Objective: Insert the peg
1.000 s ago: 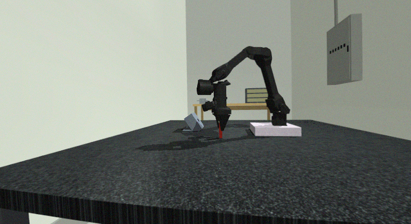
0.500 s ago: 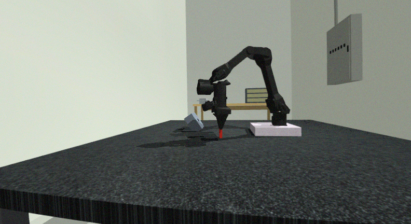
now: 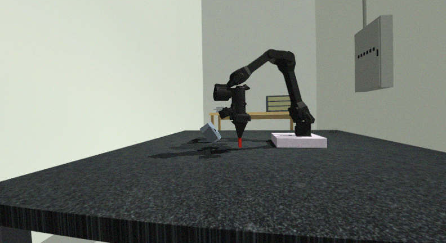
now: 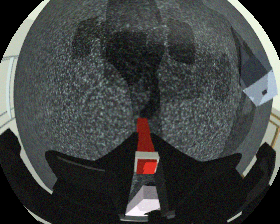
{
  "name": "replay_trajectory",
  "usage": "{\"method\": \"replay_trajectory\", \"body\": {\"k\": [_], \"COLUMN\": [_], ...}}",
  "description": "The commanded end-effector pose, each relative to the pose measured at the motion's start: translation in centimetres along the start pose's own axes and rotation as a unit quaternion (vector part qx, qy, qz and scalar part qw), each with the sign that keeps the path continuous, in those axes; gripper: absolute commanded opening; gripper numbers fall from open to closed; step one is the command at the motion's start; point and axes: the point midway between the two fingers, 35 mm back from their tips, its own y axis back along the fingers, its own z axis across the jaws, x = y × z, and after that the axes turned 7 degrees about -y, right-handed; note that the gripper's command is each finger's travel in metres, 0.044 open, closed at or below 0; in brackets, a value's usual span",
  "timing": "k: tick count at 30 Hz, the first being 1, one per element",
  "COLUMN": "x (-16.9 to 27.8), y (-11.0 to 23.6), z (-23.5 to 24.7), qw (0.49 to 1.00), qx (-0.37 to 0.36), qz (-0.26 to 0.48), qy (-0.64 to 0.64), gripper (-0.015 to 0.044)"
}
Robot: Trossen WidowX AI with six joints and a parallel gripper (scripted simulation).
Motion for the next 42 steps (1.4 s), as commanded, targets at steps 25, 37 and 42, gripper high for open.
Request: {"method": "replay_trajectory", "body": {"k": [25, 37, 42], "x": [-0.7, -1.5, -1.8], "y": [6.7, 6.4, 6.3], "z": [-0.4, -1.9, -2.5], "qw": [1.0, 0.999, 0.998], "qx": [-0.01, -0.031, -0.039], "qz": [-0.015, -0.037, -0.046], "qy": [-0.004, -0.015, -0.019], "gripper": [0.0, 0.0, 0.0]}}
